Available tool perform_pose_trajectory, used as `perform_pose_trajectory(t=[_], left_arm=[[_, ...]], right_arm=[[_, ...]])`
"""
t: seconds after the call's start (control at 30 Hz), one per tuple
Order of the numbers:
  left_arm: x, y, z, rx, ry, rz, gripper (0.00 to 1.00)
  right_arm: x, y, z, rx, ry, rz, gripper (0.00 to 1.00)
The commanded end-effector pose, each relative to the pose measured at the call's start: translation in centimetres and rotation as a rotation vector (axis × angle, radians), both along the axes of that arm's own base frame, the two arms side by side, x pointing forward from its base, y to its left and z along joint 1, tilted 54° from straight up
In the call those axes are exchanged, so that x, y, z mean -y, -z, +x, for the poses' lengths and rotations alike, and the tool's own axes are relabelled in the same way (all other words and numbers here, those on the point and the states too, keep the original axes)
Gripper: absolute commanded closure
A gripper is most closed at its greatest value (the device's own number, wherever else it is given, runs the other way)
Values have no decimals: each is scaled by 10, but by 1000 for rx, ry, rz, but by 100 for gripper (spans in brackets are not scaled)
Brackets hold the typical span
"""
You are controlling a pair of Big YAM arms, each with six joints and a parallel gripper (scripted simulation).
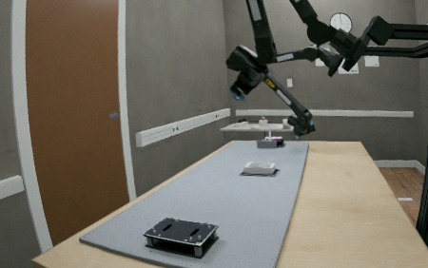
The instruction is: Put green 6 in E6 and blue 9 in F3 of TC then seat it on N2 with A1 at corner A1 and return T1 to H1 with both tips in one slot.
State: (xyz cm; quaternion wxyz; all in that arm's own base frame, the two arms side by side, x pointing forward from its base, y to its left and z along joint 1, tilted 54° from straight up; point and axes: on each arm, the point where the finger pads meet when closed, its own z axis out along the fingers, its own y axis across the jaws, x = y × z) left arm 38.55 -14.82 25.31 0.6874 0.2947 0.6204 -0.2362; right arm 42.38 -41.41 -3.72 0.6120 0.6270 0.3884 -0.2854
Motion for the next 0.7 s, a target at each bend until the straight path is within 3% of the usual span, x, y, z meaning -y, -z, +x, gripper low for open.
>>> perform_pose_trajectory(t=[0.0, 0.53, 0.57, 0.67], left_arm=[[0, -2, -1, 5, 1, -1, 0], [0, -2, -1, 5, 1, -1, 0], [0, -3, 0, 10, 1, -1, 0], [0, -3, 0, 10, 1, -1, 0]], right_arm=[[1, -2, -2, 1, 3, -1, 0], [1, -2, -2, 1, 3, -1, 0], [-2, -4, -11, -52, -12, 16, 76], [0, -15, -10, -111, -54, 28, 76]])
